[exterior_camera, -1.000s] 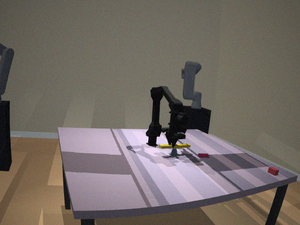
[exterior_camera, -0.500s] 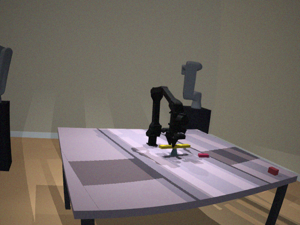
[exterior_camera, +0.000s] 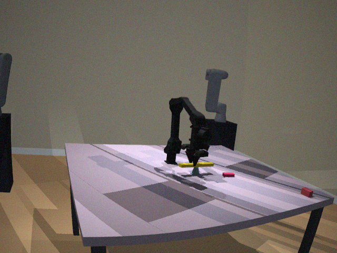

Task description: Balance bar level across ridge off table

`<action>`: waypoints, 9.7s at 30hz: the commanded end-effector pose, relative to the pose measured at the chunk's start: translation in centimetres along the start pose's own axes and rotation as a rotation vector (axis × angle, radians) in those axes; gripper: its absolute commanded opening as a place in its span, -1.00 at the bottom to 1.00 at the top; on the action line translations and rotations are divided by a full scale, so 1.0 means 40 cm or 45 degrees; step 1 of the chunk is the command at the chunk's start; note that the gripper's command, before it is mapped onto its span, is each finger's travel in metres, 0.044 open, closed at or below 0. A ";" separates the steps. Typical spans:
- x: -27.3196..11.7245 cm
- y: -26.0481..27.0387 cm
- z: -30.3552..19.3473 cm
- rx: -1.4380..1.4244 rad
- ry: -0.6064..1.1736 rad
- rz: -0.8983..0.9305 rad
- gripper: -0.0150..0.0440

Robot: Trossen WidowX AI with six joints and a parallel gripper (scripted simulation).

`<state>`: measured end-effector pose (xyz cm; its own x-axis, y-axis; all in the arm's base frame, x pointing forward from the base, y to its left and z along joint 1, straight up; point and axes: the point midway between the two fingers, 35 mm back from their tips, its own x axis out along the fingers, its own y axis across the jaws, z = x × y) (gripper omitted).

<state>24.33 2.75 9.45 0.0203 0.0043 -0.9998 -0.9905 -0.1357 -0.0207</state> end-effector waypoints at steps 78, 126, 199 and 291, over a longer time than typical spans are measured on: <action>0.010 0.001 -0.002 -0.005 0.003 -0.001 -0.49; 0.007 0.000 -0.002 -0.005 0.003 -0.001 -0.49; 0.007 -0.001 -0.001 0.000 0.000 -0.003 0.07; -0.243 -0.001 -0.001 0.000 0.000 -0.002 1.00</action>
<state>24.21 2.69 19.17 0.0241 0.0047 -0.9997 -0.9904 -0.1359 -0.0245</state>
